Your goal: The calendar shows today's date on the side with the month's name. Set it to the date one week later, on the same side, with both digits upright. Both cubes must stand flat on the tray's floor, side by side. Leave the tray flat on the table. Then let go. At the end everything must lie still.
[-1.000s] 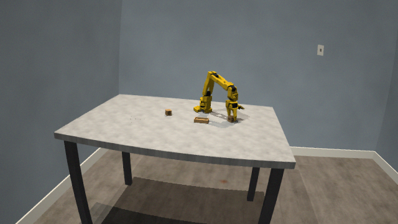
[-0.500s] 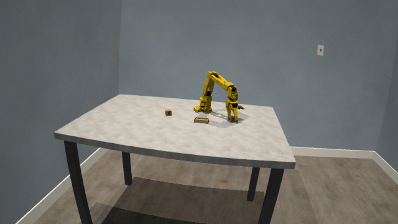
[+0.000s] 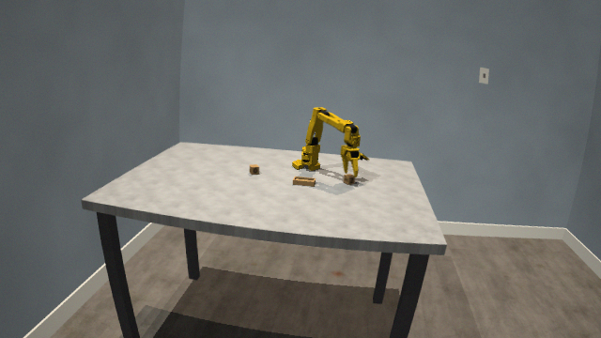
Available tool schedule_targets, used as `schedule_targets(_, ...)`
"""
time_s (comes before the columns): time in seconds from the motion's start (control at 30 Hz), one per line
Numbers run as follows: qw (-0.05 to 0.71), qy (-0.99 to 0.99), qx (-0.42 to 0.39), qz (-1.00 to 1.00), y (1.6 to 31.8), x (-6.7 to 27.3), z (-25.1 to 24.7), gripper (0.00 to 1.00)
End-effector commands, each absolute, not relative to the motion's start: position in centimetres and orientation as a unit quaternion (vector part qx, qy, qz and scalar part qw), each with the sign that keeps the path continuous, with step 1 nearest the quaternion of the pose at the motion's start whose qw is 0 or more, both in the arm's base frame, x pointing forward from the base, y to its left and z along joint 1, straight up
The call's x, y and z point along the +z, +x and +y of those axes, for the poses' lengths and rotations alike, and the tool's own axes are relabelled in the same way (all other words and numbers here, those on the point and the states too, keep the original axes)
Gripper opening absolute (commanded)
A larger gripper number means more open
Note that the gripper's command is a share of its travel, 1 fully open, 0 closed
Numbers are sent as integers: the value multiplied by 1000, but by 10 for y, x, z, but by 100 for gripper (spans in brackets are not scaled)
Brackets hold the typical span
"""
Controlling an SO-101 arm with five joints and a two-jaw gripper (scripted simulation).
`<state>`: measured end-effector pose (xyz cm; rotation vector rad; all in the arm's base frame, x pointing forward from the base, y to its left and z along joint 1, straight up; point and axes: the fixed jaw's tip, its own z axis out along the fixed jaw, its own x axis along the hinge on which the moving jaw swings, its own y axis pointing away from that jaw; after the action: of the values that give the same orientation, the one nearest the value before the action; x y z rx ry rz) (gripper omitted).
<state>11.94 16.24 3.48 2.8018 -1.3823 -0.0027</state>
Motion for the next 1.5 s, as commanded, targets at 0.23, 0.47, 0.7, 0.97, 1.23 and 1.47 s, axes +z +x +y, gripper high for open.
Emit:
schedule_targets(0.23,-24,900,4,-436,121,76,168,36)
schedule_targets(0.47,-24,900,4,-436,121,79,167,36)
schedule_targets(0.7,-24,900,4,-436,121,79,167,36)
schedule_targets(0.97,-24,900,4,-436,121,79,167,36)
schedule_targets(1.23,-38,899,7,-436,121,84,168,36)
schedule_targets(1.47,-116,894,21,-433,123,112,171,35)
